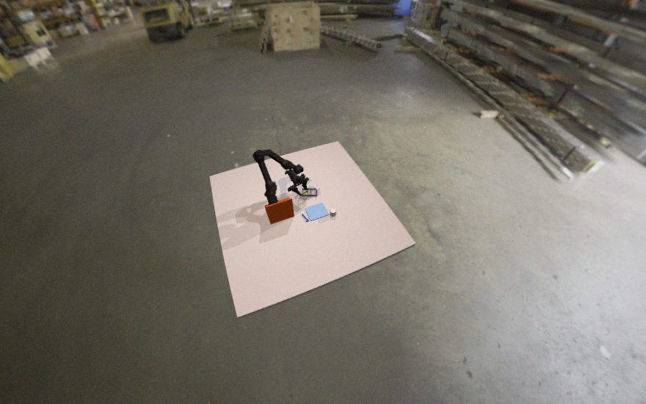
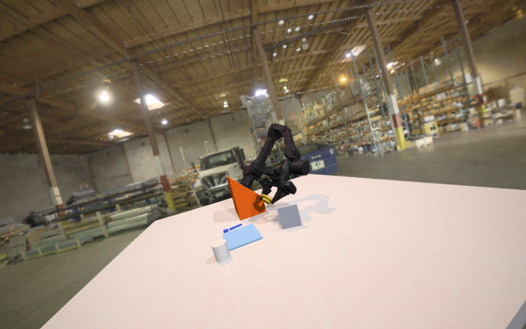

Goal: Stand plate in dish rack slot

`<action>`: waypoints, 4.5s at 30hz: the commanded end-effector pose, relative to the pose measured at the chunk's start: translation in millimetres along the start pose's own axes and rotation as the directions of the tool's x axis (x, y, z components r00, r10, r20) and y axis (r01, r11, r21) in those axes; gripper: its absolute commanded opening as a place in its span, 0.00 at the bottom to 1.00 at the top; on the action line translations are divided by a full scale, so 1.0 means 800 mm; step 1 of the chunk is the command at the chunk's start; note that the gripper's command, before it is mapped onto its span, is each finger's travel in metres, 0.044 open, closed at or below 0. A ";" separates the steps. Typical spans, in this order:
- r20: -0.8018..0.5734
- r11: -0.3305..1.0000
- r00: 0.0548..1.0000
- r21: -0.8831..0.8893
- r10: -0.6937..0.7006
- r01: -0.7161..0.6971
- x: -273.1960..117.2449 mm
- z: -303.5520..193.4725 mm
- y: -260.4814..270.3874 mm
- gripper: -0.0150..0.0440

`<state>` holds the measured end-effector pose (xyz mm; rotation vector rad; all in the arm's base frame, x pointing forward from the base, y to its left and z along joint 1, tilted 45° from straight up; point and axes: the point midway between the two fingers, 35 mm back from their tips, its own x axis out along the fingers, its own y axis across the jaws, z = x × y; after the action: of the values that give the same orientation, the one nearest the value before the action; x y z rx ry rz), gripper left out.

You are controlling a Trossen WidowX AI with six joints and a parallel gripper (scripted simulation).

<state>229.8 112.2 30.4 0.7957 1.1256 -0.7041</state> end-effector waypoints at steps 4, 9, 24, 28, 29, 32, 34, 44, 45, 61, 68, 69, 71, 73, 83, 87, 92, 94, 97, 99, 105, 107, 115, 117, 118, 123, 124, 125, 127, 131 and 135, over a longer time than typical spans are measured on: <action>0.118 0.994 0.988 -0.065 0.097 -0.090 0.003 -0.006 0.007 0.25; 0.194 0.981 0.964 -0.113 0.180 -0.161 0.001 -0.012 0.012 0.25; 0.364 0.897 0.821 -0.235 0.439 -0.375 -0.019 -0.034 0.022 0.25; 0.396 0.864 0.769 -0.260 0.503 -0.431 -0.028 -0.039 0.022 0.25; 0.403 0.855 0.755 -0.266 0.518 -0.445 -0.030 -0.041 0.022 0.25; 0.422 0.827 0.711 -0.282 0.562 -0.486 -0.038 -0.045 0.020 0.25; 0.434 0.808 0.681 -0.291 0.589 -0.513 -0.043 -0.047 0.019 0.25; 0.480 0.706 0.535 -0.319 0.696 -0.632 -0.069 -0.056 0.006 0.25; 0.481 0.704 0.532 -0.319 0.697 -0.634 -0.069 -0.056 0.006 0.25; 0.478 0.705 0.535 -0.320 0.697 -0.633 -0.057 -0.066 0.015 0.25; 0.478 0.705 0.535 -0.320 0.696 -0.633 -0.045 -0.073 0.024 0.25; 0.478 0.705 0.535 -0.320 0.697 -0.633 -0.043 -0.074 0.025 0.25; 0.478 0.705 0.535 -0.320 0.697 -0.633 -0.039 -0.075 0.028 0.25; 0.478 0.705 0.535 -0.320 0.697 -0.633 -0.037 -0.075 0.030 0.25; 0.478 0.705 0.534 -0.320 0.697 -0.633 -0.030 -0.069 0.040 0.25; 0.479 0.703 0.533 -0.318 0.698 -0.636 -0.024 -0.064 0.049 0.25; 0.479 0.703 0.532 -0.316 0.698 -0.637 -0.016 -0.074 0.053 0.25; 0.478 0.702 0.532 -0.316 0.699 -0.639 -0.009 -0.084 0.054 0.25; 0.477 0.702 0.533 -0.317 0.699 -0.637 -0.009 -0.084 0.053 0.25; 0.471 0.704 0.538 -0.323 0.699 -0.632 -0.011 -0.080 0.051 0.25; 0.471 0.704 0.538 -0.323 0.699 -0.632 -0.011 -0.080 0.051 0.25; 0.471 0.704 0.538 -0.323 0.699 -0.632 -0.011 -0.080 0.051 0.25; 0.472 0.703 0.537 -0.320 0.699 -0.635 -0.011 -0.081 0.052 0.57; 0.472 0.703 0.537 -0.320 0.699 -0.635 -0.011 -0.081 0.052 0.65; 0.472 0.703 0.537 -0.320 0.699 -0.635 -0.011 -0.081 0.052 0.70; 0.472 0.703 0.537 -0.320 0.699 -0.635 -0.011 -0.081 0.052 0.92; 0.472 0.703 0.537 -0.320 0.699 -0.635 -0.011 -0.081 0.052 0.93; 0.472 0.703 0.537 -0.320 0.699 -0.635 -0.011 -0.081 0.052 0.93; 0.472 0.703 0.537 -0.320 0.699 -0.635 -0.011 -0.081 0.052 0.93; 0.472 0.705 0.539 -0.318 0.698 -0.634 -0.015 -0.076 0.053 0.93; 0.471 0.710 0.546 -0.311 0.692 -0.631 -0.039 -0.046 0.056 0.93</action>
<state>235.2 181.4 46.8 0.7713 0.2452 -0.1744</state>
